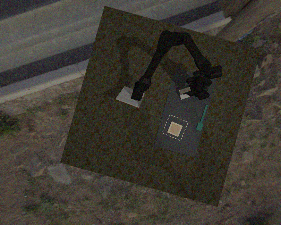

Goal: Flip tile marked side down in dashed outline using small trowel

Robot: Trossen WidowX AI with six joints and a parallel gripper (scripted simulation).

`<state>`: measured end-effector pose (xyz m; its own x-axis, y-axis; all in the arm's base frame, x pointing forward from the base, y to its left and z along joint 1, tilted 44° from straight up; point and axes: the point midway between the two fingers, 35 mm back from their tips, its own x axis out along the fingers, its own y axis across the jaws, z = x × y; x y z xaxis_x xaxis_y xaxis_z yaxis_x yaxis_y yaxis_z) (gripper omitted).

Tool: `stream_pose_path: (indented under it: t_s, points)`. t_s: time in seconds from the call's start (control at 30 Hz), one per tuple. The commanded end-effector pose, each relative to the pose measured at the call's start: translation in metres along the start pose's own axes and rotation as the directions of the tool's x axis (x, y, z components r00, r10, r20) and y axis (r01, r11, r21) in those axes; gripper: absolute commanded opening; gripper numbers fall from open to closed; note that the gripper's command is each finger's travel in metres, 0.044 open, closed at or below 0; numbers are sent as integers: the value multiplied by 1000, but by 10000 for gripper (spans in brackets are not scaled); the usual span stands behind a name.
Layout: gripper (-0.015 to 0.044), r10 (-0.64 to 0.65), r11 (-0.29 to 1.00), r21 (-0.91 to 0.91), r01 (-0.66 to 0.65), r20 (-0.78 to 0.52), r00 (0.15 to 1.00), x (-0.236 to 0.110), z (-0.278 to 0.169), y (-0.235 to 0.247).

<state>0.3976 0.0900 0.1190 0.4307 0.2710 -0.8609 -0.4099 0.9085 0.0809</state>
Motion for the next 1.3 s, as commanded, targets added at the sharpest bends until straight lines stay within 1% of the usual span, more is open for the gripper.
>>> stream_pose_path:
  t_s: [0.0, 0.37, 0.83, 0.93, 1.27]
  points:
    - [0, -22, 998, 65, 26, -60, 998, -9, 10, 15]
    - [0, -75, 968, 216, 129, -242, 967, -33, 13, 57]
    - [0, -204, 875, 323, 362, -433, 878, -80, 5, 103]
    - [0, -221, 861, 327, 389, -448, 866, -86, 4, 107]
    - [0, -217, 860, 331, 389, -452, 865, -83, 4, 109]
